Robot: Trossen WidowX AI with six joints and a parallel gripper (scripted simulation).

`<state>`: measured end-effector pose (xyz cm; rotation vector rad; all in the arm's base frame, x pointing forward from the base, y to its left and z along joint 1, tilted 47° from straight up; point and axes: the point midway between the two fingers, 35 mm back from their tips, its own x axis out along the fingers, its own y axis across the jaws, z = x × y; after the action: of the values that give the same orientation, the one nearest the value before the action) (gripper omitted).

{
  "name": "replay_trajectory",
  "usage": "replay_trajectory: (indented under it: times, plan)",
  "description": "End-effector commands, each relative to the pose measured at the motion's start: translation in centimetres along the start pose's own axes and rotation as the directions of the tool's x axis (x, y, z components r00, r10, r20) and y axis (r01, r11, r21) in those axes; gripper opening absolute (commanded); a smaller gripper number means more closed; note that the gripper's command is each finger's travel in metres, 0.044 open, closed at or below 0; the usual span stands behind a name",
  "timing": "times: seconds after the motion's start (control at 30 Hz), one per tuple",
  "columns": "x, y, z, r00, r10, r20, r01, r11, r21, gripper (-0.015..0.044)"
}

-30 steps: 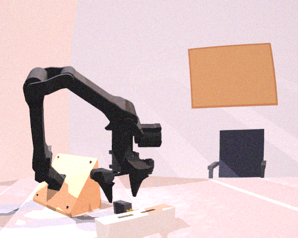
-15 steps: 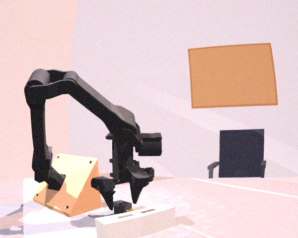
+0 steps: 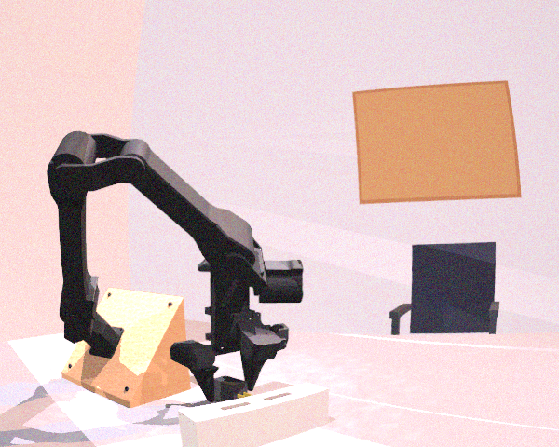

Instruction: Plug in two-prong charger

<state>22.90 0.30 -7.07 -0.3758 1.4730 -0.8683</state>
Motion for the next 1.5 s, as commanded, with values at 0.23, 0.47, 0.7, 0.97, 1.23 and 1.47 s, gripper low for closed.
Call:
replay_trajectory:
  times: [0.23, 0.47, 0.7, 0.97, 1.23, 1.47]
  plan:
    - [0.0, 0.0, 0.0, 1.0, 0.001, 0.0, -0.001, 1.0, 0.0, 0.0125]
    - [0.0, 0.0, 0.0, 1.0, 0.001, 0.0, -0.001, 1.0, 0.0, 0.0078]
    - [-2.1, 0.1, -0.1, 1.0, 0.001, -0.001, -0.001, 1.0, -0.003, 0.0]
    - [-5.4, 0.0, -0.8, 1.0, -0.002, -0.002, 0.002, 1.0, -0.007, 0.0]
    - [-5.2, -0.6, -0.5, 1.0, 0.001, -0.002, -0.001, 1.0, 0.005, 0.0]
    - [-4.4, -2.1, 0.0, 1.0, 0.008, -0.002, -0.007, 1.0, 0.03, 0.0]
